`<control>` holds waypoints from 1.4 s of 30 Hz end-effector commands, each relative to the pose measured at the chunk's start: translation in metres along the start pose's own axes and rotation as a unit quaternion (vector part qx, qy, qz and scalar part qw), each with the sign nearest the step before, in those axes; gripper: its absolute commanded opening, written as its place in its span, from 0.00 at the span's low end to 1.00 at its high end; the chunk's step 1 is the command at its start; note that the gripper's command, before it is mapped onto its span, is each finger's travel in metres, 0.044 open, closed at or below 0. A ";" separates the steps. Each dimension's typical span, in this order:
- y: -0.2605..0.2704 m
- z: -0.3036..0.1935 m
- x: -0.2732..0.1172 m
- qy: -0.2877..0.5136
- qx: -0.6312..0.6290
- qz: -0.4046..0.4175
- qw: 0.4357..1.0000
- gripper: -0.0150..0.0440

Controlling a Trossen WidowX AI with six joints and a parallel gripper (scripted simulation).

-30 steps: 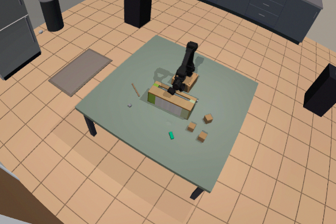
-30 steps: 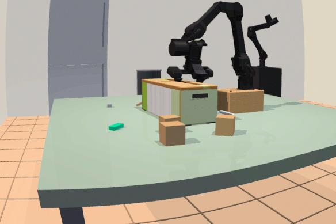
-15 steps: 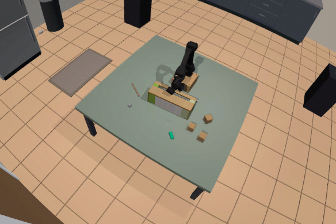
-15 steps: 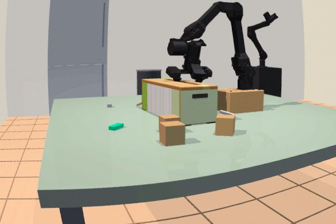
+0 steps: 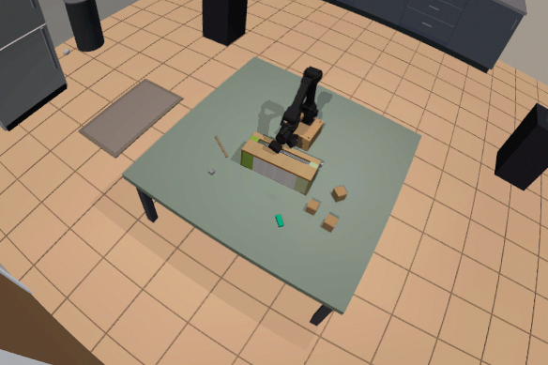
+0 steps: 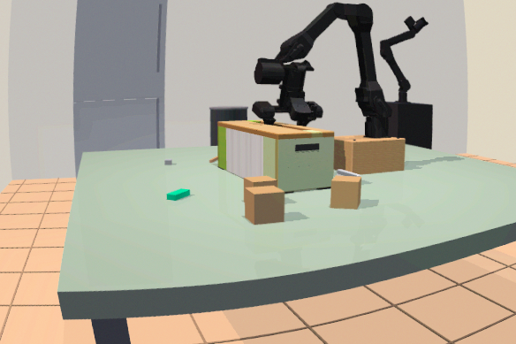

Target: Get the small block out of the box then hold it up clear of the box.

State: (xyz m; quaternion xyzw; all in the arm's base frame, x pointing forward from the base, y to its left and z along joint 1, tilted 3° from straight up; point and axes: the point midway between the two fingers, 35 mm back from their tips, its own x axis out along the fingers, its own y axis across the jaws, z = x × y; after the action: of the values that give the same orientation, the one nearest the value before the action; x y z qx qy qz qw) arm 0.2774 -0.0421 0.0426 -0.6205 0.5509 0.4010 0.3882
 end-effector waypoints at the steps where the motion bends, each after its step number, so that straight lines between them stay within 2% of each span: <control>1: 0.001 -0.005 0.002 0.001 0.000 0.000 1.000 0.93; 42: 0.001 -0.045 0.016 0.003 0.000 0.000 1.000 0.93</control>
State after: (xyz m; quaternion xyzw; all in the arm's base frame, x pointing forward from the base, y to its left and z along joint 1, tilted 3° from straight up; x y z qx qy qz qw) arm 0.2807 -0.0847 0.0452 -0.6228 0.5520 0.3979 0.3860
